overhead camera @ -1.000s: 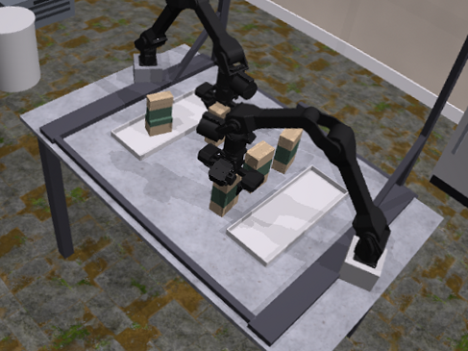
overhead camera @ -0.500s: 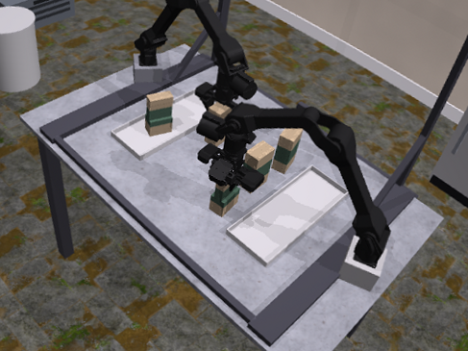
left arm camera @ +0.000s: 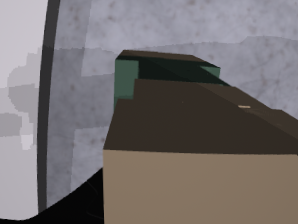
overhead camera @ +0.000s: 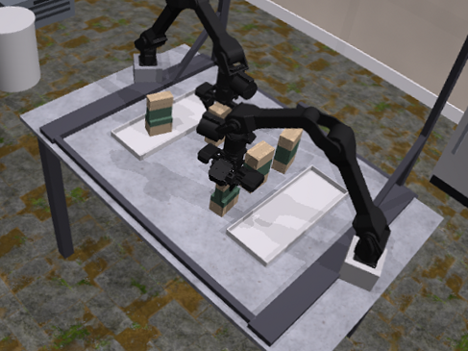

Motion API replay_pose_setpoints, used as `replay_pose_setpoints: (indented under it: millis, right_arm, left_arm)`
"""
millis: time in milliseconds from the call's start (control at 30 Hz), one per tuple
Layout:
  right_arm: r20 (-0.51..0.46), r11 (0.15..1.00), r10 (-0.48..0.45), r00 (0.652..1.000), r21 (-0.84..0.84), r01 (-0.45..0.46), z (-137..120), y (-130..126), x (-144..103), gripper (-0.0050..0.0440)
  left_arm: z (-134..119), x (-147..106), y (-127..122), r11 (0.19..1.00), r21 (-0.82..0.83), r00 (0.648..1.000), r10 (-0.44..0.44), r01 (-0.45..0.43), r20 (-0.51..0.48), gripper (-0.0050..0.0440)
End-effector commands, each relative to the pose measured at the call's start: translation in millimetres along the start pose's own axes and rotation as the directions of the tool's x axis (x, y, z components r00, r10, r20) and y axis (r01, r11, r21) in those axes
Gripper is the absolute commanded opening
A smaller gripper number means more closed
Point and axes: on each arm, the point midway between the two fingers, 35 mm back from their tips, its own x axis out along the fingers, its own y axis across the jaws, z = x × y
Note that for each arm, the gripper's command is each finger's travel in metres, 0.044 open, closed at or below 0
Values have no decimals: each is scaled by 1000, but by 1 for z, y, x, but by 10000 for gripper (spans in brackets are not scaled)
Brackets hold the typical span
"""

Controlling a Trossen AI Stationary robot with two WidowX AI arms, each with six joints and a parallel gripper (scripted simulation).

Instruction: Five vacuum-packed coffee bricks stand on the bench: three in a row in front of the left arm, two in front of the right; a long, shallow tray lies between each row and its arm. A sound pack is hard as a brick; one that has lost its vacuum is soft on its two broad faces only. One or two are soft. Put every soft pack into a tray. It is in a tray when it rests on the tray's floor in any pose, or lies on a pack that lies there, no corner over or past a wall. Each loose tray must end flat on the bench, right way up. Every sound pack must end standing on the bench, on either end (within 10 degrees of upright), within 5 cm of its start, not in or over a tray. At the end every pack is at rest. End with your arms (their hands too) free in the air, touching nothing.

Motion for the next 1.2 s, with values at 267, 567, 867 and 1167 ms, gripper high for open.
replay_pose_setpoints:
  millis: [267, 567, 867, 1167]
  right_arm:
    - [-3, 1000, -25, 1000, 2, 25, 0, -2, -66, 358]
    - [-3, 1000, -25, 1000, 2, 25, 0, -2, -87, 358]
    - [-3, 1000, -25, 1000, 2, 25, 0, -2, -87, 358]
    - [-3, 1000, -22, 1000, 2, 22, 5, 48, -86, 358]
  left_arm:
    - [0, -12, -3, 1000, 6, 1000, -25, 25, 0, 104]
    - [0, -26, -3, 1000, 6, 1000, -25, 25, 0, 104]
    - [0, -44, -2, 1000, 6, 1000, -25, 25, 0, 104]
    - [0, -58, -2, 1000, 6, 1000, -25, 25, 0, 104]
